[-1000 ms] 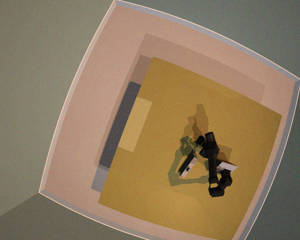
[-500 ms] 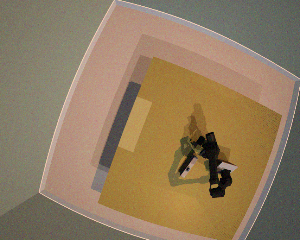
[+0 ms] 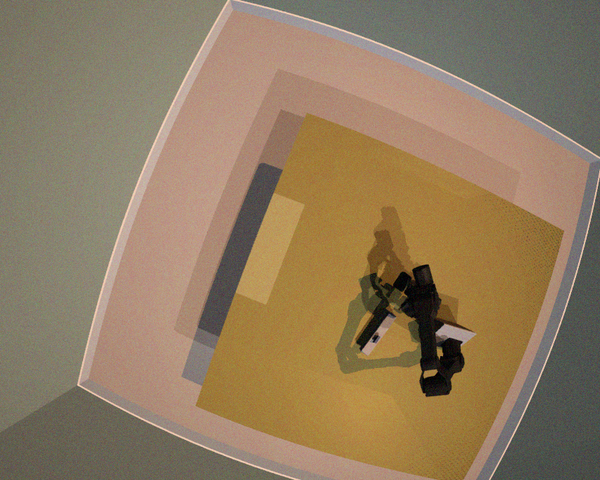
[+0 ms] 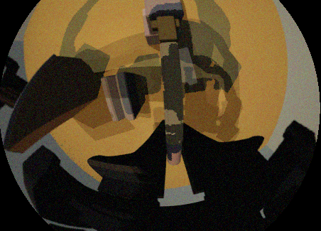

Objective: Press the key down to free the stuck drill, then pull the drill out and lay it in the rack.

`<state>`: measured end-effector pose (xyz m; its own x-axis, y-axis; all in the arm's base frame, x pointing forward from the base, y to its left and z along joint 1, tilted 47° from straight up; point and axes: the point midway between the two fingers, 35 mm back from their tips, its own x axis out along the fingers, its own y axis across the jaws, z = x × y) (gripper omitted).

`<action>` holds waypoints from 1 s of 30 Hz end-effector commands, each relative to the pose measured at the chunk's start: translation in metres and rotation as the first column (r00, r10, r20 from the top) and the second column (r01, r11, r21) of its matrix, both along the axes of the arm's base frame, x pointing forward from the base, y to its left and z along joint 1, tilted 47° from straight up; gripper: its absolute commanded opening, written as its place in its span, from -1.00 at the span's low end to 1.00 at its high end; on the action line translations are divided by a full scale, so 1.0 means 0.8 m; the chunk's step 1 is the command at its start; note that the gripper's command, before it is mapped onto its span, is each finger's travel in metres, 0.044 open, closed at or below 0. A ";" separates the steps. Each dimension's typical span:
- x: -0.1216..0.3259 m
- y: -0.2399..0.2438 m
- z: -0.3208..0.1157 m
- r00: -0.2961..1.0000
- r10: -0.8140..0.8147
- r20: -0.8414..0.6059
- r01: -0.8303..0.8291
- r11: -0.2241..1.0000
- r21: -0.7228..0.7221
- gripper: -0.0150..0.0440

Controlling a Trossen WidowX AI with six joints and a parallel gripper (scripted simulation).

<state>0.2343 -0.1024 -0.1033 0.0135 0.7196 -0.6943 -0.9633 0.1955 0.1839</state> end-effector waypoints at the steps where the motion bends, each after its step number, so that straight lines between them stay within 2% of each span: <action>1: 0.001 -0.004 0.001 1.000 0.005 0.004 -0.005 1.000 -0.006 -0.49; 11: 0.000 -0.007 0.004 1.000 0.005 0.004 -0.005 1.000 -0.006 -0.49; 30: -0.042 -0.004 0.002 1.000 0.005 0.002 -0.005 1.000 -0.007 -0.49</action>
